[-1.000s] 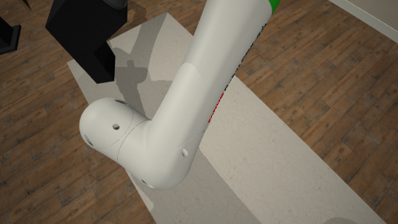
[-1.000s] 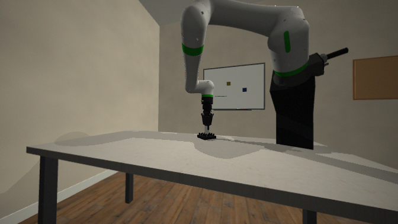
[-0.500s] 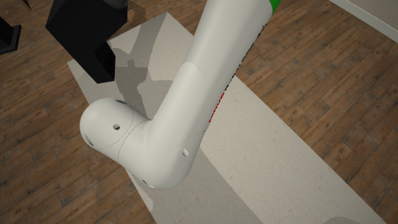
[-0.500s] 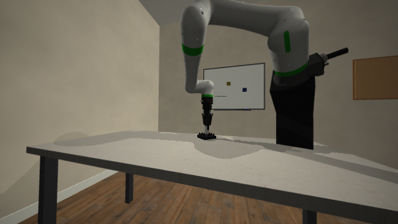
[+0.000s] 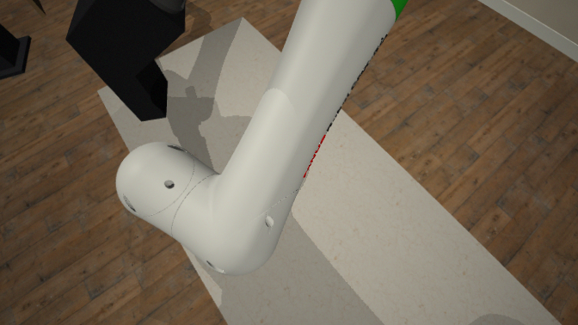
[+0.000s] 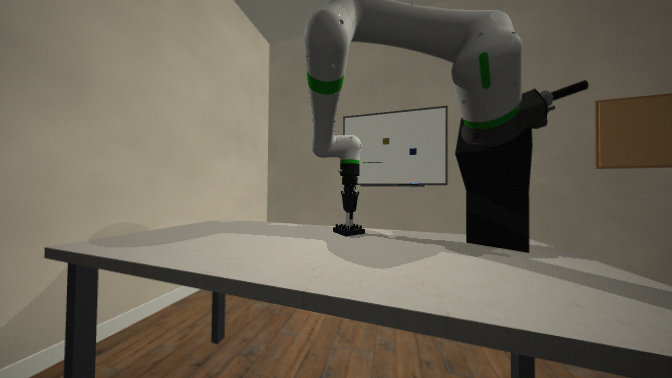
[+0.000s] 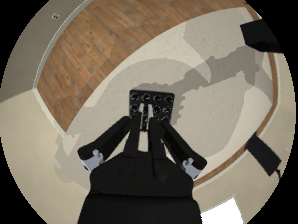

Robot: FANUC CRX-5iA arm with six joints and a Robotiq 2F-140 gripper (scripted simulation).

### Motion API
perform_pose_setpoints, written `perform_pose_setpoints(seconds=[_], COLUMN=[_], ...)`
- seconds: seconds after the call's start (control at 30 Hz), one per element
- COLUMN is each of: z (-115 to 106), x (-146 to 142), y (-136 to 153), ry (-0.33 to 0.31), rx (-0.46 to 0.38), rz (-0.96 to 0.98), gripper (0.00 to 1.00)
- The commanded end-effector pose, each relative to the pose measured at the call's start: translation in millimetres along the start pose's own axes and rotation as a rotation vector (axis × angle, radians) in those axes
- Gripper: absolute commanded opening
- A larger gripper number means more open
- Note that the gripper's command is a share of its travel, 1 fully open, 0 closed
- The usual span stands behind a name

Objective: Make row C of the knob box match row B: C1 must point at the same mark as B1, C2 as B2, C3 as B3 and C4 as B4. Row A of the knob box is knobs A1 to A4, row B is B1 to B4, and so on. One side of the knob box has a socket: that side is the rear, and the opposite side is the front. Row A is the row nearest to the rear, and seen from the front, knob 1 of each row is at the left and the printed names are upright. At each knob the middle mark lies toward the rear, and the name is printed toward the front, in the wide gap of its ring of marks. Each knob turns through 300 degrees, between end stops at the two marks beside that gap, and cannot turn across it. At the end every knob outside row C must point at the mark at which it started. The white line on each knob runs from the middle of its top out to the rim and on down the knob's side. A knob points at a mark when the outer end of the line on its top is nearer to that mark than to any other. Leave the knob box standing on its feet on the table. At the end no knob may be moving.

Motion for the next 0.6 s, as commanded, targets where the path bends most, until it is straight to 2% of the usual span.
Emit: perform_pose_setpoints(seconds=[0.0, 0.33, 0.37, 0.57], z=[-0.2, -0.2, -0.2, -0.2], x=[-0.1, -0.1, -0.1, -0.1], y=[-0.1, -0.1, -0.1, -0.1], ry=[0.000, 0.000, 0.000, 0.000], rx=[0.000, 0.000, 0.000, 0.000], rz=[0.000, 0.000, 0.000, 0.000], gripper=[0.05, 0.05, 0.12, 0.12])
Point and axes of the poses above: the point where the finger pads meet when closed, its own z axis out along the fingers, its own x axis across the jaws, y = z × x, the point moved 8 cm from there along -z, back along the fingers, and after that the axes turned 7 degrees about z, right-handed, at the moved point
